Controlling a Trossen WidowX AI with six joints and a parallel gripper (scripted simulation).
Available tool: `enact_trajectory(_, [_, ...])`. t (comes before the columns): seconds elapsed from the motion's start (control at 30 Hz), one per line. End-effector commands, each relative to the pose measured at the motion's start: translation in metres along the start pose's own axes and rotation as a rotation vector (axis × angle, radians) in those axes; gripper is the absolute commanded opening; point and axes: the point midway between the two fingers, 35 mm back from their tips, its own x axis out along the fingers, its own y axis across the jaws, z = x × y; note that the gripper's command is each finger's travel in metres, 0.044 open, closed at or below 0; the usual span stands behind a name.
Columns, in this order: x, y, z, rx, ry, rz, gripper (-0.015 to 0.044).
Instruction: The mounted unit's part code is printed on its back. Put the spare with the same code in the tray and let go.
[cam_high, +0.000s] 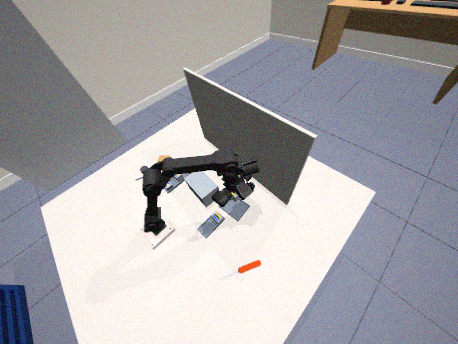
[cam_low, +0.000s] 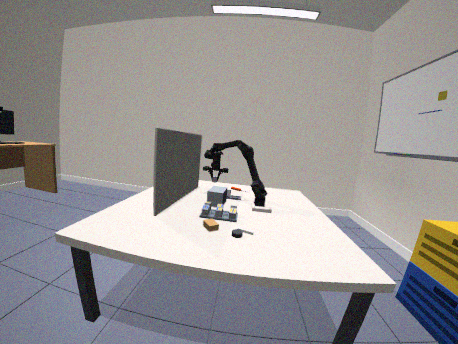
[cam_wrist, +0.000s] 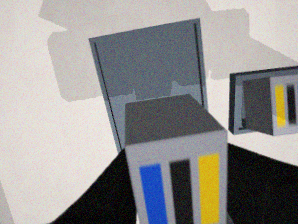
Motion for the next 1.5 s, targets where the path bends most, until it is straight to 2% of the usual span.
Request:
enact_trajectory(0.0, [0.004,0.000,0.000,0.004,-0.003,-0.003,0.0000])
enact_trajectory(1.47, [0.035,0.000,0.000,0.004,-0.003,-0.003,0.0000])
